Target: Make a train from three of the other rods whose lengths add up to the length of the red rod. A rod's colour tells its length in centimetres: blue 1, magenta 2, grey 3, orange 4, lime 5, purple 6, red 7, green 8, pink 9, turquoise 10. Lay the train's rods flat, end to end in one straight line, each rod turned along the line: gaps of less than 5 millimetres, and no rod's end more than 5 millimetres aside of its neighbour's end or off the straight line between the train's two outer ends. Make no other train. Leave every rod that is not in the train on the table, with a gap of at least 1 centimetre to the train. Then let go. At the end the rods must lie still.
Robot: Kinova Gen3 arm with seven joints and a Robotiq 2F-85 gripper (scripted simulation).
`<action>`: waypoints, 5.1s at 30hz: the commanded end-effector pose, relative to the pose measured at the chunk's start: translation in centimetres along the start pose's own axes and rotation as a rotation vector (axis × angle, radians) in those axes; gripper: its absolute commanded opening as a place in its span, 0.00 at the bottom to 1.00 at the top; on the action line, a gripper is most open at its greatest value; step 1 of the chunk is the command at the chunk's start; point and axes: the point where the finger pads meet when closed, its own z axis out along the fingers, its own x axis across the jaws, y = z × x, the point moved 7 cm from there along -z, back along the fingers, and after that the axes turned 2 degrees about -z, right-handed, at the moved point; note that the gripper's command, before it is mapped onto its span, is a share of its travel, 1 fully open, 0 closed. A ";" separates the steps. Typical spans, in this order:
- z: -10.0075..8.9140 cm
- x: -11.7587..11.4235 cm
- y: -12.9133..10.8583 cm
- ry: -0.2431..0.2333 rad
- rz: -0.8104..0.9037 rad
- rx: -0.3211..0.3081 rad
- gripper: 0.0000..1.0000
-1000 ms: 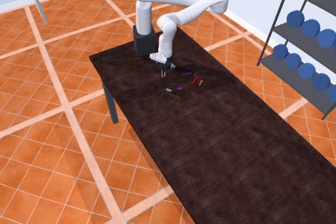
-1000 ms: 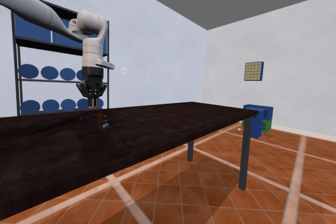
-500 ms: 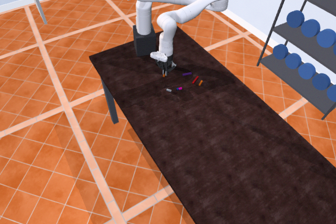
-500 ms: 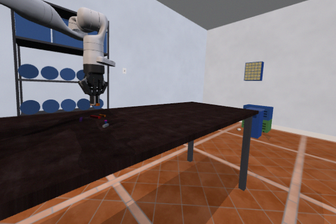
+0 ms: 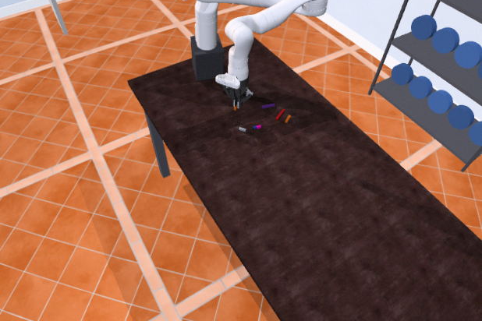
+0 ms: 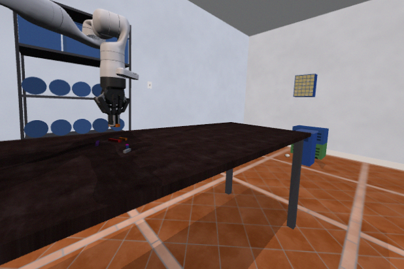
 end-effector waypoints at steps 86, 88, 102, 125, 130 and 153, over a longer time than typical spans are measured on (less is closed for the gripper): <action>-0.2 -11.2 4.5 0.004 0.781 -0.009 0.05; -0.2 -11.2 4.5 0.004 0.782 -0.009 0.05; -0.2 -11.2 4.5 0.004 0.783 -0.009 0.05; 6.3 -11.3 4.7 0.004 0.779 -0.010 0.05; 7.4 -11.3 4.7 0.004 0.778 -0.010 0.05; 8.6 -11.3 4.8 0.004 0.779 -0.010 0.05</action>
